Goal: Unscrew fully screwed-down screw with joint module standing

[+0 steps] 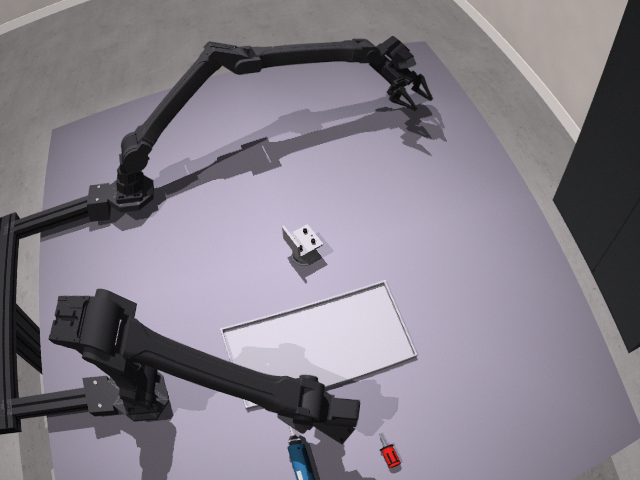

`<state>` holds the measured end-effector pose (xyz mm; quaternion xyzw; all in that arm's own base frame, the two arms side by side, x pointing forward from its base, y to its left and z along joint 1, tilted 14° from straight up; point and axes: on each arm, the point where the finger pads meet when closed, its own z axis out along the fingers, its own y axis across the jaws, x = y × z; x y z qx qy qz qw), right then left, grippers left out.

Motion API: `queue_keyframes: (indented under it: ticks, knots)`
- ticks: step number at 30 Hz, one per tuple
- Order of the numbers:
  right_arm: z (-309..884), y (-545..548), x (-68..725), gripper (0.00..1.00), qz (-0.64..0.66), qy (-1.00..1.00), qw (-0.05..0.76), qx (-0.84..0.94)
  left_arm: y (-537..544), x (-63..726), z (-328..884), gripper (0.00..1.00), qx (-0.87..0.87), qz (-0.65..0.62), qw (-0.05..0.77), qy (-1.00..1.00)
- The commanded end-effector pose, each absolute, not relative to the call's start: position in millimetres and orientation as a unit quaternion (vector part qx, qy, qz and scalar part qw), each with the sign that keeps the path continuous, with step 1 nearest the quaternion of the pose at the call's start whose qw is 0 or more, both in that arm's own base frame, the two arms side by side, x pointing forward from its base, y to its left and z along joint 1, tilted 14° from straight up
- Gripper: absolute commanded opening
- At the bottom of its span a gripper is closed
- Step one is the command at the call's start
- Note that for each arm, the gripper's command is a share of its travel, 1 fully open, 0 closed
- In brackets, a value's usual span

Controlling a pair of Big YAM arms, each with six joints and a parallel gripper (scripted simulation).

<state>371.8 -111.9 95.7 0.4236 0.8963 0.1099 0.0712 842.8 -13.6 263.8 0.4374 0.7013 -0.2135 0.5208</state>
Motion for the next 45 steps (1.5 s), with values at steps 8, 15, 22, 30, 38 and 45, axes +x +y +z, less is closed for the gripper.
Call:
queue_keyframes:
  ticks: [8,15,22,30,38,45]
  knots:
    - [85,-66,370,0.65,0.142,0.94,0.043,0.307,-15,852,275,0.86,0.445,-0.206,0.529,0.692]
    - [85,-36,374,0.65,0.163,0.958,0.037,0.234,-15,852,275,0.86,0.445,-0.206,0.529,0.692]
    - [79,-10,364,0.65,0.184,0.966,0.024,0.178,-15,852,275,0.86,0.445,-0.206,0.529,0.692]
    - [78,37,358,0.65,0.221,0.973,0.015,0.062,-15,852,275,0.86,0.445,-0.206,0.529,0.692]
    - [77,53,350,0.65,0.236,0.971,0.009,0.021,-15,852,275,0.86,0.445,-0.206,0.529,0.692]
    - [78,91,338,0.65,0.27,0.96,0.004,-0.078,-15,852,275,0.86,0.445,-0.206,0.529,0.692]
